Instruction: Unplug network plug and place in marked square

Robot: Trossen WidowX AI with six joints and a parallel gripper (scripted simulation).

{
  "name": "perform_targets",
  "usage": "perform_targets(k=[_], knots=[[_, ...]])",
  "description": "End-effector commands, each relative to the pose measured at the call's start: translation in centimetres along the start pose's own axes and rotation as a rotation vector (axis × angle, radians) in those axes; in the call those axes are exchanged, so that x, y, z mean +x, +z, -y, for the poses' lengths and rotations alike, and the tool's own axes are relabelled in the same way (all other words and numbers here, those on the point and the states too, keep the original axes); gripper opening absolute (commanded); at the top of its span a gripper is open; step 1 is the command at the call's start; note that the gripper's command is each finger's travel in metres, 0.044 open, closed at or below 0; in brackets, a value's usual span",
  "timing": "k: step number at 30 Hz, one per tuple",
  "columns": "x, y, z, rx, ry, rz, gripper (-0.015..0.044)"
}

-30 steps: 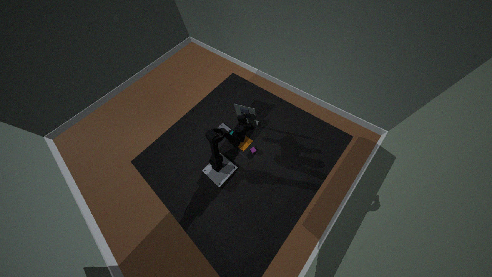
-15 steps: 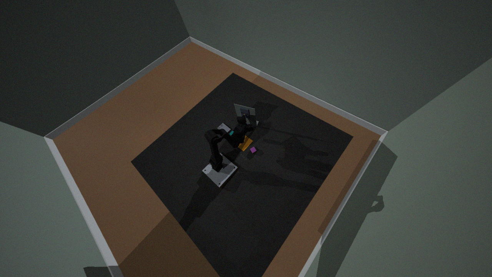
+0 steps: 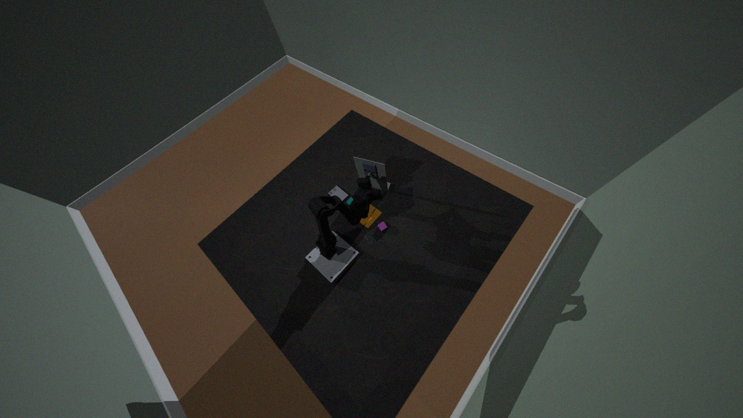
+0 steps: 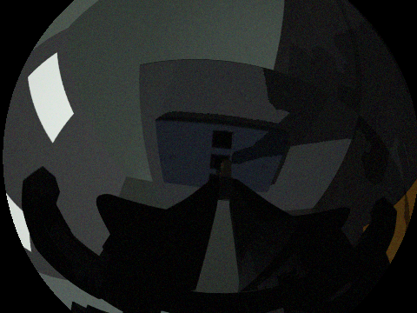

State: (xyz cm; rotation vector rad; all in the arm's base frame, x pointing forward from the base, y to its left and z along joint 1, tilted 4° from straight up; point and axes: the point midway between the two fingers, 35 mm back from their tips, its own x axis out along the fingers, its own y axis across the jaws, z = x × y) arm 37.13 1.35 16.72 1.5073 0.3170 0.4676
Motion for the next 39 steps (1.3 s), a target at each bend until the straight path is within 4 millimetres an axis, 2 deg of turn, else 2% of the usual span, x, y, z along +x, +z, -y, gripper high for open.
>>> perform_targets(k=[1, 39], knots=[[-0.4, -0.2, 0.0, 0.001, 0.0, -0.004, 0.0], [-3.3, -0.3, 0.1, 0.001, -0.003, -0.004, 0.0]])
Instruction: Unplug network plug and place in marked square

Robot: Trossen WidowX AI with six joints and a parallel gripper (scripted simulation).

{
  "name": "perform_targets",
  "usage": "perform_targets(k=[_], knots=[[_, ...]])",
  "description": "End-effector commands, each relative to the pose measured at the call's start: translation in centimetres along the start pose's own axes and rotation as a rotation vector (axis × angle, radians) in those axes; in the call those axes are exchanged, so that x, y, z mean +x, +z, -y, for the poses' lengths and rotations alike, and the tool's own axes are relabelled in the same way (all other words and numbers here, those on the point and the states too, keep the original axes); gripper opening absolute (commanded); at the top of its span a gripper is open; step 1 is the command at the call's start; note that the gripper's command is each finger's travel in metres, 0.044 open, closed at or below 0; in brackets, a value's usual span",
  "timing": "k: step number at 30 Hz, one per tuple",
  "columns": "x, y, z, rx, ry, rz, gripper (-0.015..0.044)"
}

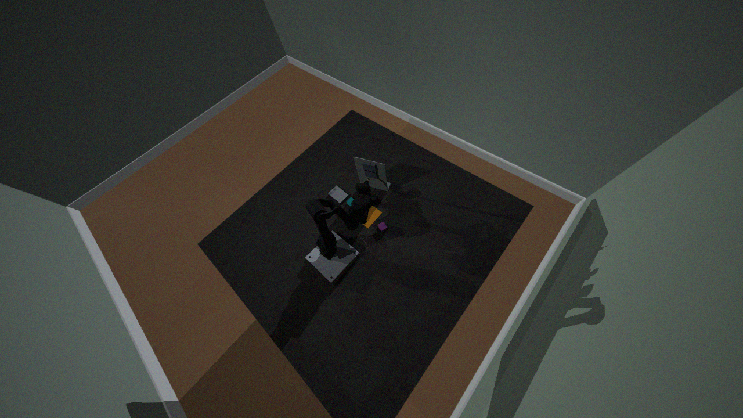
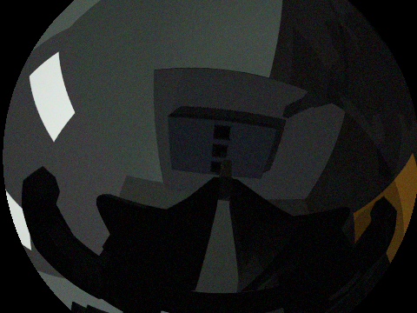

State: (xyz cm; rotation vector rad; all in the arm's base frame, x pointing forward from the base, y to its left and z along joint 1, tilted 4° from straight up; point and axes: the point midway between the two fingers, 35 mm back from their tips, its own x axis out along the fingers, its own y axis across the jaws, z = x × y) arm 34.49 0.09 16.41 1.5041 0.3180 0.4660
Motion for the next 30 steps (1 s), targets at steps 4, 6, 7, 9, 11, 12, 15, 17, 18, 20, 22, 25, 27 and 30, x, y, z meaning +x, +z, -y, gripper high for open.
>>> perform_targets(k=[4, 6, 7, 9, 11, 12, 15, 17, 18, 20, 22, 25, 27, 30], knots=[[-0.7, -0.2, 0.0, 0.004, -0.001, -0.004, 0.0], [-0.8, -0.2, 0.0, 0.004, -0.001, -0.004, 0.0], [-0.9, -0.2, 0.0, 0.004, -0.001, -0.004, 0.0], [-1.0, -0.2, 0.0, 0.004, -0.001, -0.004, 0.0], [-1.2, -0.2, 0.0, 0.004, -0.001, -0.004, 0.0], [-1.2, -0.2, 0.0, 0.004, -0.001, -0.004, 0.0], [-1.4, -0.2, 0.0, 0.004, -0.001, -0.004, 0.0], [-1.6, -0.2, 0.0, 0.004, -0.001, -0.004, 0.0], [-1.6, -0.2, 0.0, 0.004, -0.001, -0.004, 0.0], [-1.8, -0.2, 0.0, 0.004, -0.002, -0.004, 0.0], [-1.5, -0.1, -0.1, -0.001, -0.001, 0.0, 0.0], [-1.5, -0.1, -0.6, 0.0, -0.001, 0.0, 0.0], [-1.6, -0.1, -0.9, 0.0, -0.001, -0.001, 0.0], [-1.7, -0.2, -1.4, 0.0, -0.001, -0.001, 0.0]])
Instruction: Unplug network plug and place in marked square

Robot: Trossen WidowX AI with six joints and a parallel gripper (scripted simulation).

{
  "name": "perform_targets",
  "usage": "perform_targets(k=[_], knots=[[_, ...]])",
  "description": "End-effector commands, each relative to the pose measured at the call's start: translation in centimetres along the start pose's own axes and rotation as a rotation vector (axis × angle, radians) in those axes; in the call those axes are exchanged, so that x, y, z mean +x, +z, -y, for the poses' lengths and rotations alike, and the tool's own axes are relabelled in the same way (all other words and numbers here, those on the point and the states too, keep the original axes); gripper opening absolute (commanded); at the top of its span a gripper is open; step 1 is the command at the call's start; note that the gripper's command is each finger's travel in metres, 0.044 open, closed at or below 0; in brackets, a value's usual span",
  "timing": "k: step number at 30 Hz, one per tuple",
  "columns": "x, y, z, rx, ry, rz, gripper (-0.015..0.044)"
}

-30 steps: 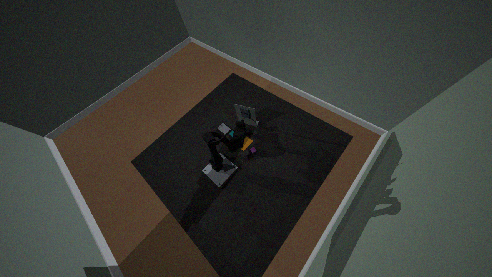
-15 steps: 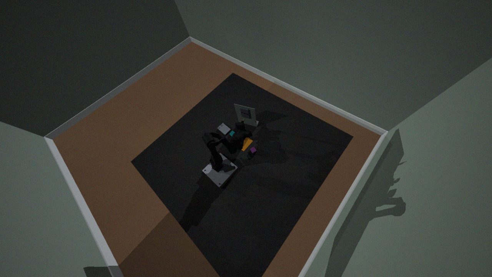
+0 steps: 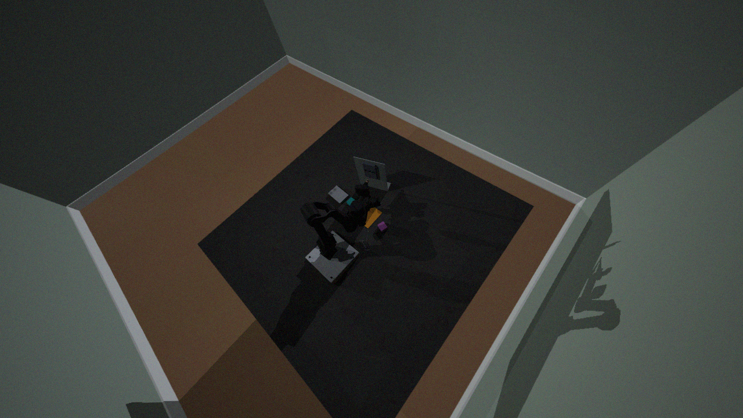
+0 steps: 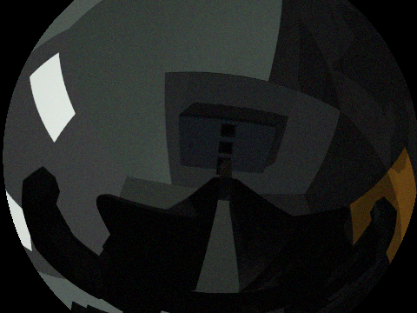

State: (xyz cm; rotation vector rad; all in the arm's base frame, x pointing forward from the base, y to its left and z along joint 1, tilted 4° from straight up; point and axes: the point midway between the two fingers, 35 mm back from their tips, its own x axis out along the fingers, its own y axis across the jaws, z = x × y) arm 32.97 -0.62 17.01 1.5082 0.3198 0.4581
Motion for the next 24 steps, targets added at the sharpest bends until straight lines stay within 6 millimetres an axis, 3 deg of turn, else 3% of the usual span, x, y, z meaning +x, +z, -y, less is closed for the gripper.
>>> perform_targets(k=[1, 24], knots=[[-0.1, -0.1, -0.8, -0.004, 0.005, -0.005, 0.0], [-1.3, -1.1, -4.5, -0.001, 0.003, -0.008, 0.0]])
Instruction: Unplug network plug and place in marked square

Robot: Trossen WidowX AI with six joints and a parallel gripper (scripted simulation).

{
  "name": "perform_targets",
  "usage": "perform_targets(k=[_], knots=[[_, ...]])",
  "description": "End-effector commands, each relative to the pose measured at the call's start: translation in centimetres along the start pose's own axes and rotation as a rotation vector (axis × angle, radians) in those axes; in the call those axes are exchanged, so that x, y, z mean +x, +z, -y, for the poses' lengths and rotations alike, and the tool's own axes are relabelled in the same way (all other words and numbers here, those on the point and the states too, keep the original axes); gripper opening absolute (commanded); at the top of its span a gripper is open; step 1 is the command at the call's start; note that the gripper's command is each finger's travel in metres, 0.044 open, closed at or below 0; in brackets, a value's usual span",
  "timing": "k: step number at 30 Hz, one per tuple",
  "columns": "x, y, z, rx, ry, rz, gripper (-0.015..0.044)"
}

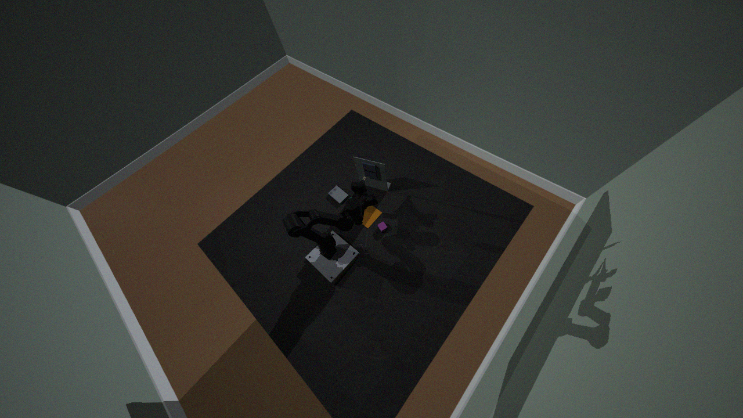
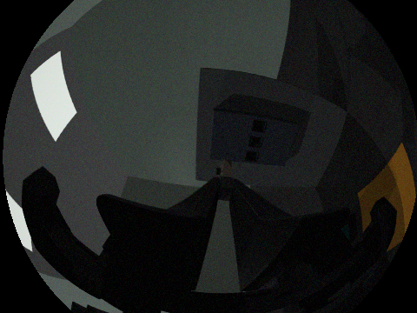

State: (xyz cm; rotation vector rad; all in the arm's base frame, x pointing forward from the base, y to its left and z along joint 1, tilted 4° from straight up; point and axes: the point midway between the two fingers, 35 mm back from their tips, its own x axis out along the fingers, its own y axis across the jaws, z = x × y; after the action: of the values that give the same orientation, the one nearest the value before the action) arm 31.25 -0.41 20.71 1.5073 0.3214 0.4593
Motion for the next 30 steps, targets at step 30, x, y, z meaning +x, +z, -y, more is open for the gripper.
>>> perform_targets(k=[30], knots=[[0.4, 1.2, 3.3, 0.232, -0.279, 0.232, 0.0]])
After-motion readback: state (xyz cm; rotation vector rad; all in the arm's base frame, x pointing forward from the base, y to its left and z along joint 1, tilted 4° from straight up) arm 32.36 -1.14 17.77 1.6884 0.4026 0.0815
